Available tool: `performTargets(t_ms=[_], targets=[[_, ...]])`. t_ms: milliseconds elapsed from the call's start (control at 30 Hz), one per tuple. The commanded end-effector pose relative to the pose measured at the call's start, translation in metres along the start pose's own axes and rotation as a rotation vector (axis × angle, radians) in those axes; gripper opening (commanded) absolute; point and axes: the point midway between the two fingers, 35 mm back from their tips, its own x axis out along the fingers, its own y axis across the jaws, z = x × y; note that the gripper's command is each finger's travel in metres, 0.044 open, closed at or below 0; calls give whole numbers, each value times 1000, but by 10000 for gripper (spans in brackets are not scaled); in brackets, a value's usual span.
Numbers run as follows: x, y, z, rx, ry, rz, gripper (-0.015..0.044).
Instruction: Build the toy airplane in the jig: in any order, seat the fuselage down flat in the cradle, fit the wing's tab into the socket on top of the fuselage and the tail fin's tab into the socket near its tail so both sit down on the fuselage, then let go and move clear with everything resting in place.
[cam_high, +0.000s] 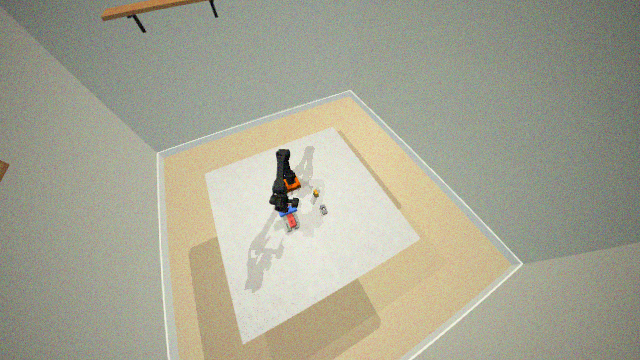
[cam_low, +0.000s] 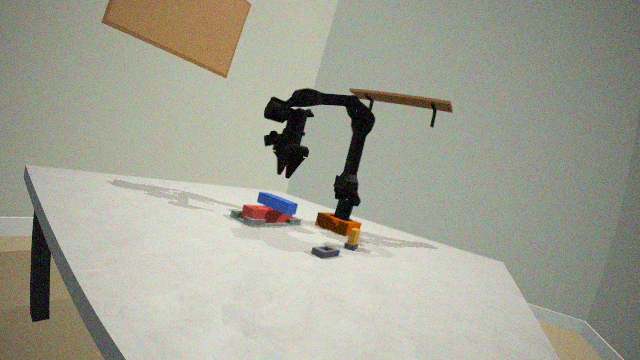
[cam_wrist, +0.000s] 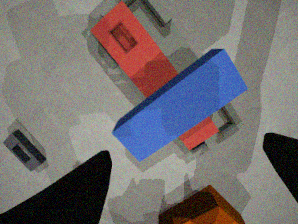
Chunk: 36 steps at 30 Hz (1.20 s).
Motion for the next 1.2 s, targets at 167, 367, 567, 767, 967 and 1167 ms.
performTargets(t_ms=[167,367,567,767,967,1167], targets=[[-1,0,1,-726,-1,-5,440],[-1,0,1,-726,-1,-5,440],[-1,19,-6,-726,-3,-5,440],[-1,90,-48,-726,-5,0,440],[0,142,-107,-726,-3,7,440],[1,172,-176,-726,5,15,440]])
